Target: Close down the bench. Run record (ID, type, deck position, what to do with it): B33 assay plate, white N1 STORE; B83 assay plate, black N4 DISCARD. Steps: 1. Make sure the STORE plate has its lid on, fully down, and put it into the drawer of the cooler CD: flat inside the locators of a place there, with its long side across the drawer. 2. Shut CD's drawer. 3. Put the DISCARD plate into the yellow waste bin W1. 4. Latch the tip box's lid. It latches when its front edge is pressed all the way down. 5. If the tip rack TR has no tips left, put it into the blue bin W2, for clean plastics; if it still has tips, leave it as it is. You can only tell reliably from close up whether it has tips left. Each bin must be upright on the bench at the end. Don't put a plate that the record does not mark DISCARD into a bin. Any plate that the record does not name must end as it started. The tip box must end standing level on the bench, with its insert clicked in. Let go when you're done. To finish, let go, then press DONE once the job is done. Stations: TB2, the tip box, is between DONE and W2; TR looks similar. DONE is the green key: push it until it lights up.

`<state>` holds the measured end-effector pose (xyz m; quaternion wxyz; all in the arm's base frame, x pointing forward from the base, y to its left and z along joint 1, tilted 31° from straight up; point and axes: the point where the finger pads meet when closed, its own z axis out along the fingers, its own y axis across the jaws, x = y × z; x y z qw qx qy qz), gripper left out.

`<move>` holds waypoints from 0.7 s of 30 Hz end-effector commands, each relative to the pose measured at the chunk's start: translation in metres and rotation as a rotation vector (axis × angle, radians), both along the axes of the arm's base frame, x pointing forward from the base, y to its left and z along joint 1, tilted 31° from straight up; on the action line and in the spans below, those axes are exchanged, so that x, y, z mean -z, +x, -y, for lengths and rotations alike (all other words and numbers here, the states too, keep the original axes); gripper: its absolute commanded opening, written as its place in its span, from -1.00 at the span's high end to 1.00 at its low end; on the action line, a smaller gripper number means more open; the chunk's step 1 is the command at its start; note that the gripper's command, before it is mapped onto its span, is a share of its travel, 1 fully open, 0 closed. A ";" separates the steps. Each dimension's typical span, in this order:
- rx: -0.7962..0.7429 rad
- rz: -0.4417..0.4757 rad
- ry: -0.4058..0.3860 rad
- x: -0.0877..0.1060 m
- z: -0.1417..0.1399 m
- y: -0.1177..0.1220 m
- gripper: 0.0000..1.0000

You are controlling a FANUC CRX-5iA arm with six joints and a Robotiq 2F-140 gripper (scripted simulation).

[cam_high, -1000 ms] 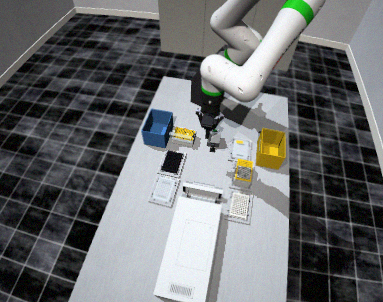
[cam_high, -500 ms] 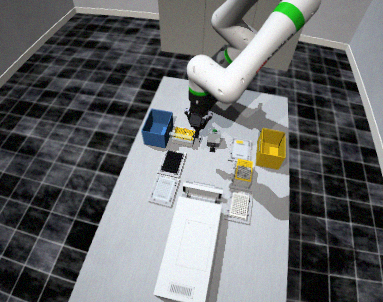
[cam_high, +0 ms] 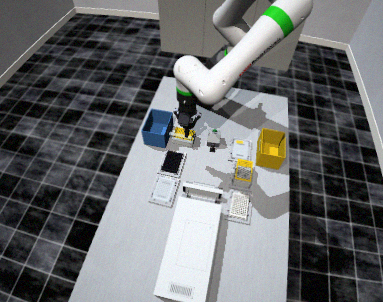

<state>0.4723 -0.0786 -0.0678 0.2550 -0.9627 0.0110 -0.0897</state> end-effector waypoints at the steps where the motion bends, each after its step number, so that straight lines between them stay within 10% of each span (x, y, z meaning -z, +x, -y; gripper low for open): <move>1: 0.000 0.001 -0.001 0.008 0.010 0.001 0.80; 21: 0.000 0.002 -0.001 0.031 0.035 0.004 0.80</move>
